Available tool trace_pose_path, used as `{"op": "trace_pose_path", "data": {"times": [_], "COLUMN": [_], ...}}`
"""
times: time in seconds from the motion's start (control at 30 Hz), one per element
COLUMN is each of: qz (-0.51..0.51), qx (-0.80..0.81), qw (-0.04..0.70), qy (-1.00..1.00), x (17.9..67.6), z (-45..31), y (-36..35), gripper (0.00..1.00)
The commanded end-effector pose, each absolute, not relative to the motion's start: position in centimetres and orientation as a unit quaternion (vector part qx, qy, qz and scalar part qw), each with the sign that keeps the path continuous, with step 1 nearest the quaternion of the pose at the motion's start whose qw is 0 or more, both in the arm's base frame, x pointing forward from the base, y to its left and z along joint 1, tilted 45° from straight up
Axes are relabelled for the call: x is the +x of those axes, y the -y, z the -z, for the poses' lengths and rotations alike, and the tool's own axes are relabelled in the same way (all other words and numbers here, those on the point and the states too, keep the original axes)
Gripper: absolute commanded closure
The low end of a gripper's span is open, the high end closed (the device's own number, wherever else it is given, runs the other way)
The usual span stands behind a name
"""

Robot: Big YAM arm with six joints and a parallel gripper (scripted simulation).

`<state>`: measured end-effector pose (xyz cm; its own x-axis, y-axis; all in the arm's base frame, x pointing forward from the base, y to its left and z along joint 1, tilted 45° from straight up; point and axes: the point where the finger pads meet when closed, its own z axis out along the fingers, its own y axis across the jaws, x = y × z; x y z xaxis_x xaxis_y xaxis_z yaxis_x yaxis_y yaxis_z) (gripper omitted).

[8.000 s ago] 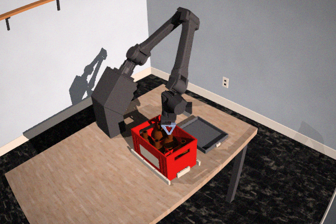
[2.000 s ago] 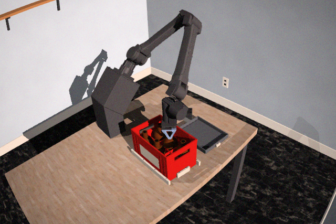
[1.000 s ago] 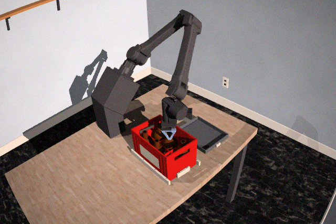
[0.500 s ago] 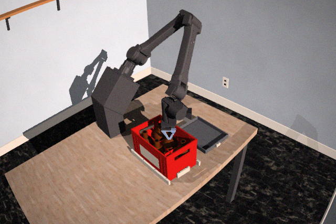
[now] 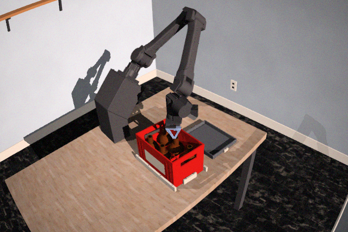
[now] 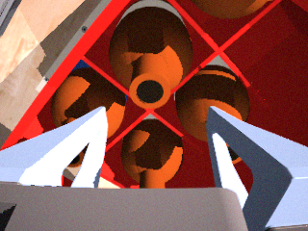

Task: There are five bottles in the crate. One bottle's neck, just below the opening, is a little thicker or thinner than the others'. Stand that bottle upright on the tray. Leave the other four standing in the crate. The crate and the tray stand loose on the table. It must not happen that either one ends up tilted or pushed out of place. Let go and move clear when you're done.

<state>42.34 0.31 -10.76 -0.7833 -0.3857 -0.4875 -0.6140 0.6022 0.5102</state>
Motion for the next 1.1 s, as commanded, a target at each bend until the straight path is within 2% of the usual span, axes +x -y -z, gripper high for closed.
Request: {"op": "trace_pose_path", "data": {"times": [0.0,0.73,0.77,1.07], "qz": [-0.331,-0.334,-0.334,-0.334], "qx": [-0.293,-0.298,-0.298,-0.296], "qw": [0.184,0.178,0.178,0.178], "qy": [-0.878,-0.876,-0.876,-0.877], "x": [43.8,43.1,43.1,43.1], "z": [8.8,6.4,6.4,6.4], "y": [1.6,3.3,3.3,3.3], "gripper": [0.39,0.39,1.0,1.0]}}
